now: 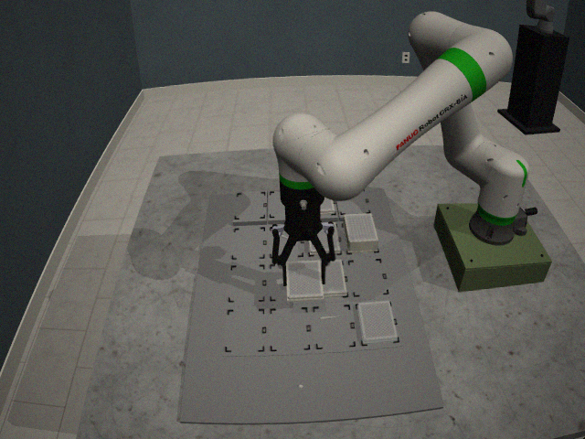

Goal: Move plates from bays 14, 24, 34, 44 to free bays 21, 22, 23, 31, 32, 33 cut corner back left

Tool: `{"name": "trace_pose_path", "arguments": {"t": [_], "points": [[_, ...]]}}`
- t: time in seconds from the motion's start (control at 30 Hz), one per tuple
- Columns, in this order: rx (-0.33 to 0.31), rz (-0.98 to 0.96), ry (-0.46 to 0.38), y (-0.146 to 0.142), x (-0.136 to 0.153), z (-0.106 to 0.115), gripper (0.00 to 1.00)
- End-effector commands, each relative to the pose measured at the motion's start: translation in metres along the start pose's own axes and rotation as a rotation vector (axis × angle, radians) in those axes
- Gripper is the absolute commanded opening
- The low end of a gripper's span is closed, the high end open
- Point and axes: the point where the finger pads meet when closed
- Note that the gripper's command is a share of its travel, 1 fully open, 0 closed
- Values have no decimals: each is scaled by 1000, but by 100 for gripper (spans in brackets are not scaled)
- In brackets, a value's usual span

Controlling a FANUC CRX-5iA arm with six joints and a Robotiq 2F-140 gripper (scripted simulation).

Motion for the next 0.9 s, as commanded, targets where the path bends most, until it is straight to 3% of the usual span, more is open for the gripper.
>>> {"name": "trace_pose_path", "arguments": {"t": [0.0,0.87], "points": [[-2,0,0,-5,9,1,10],[-2,0,0,-28,63,1,10]]}}
Point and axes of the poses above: the point where the finger pads meet when closed, its own z axis back along the fingers, its own y axis across the jaws, x = y × z
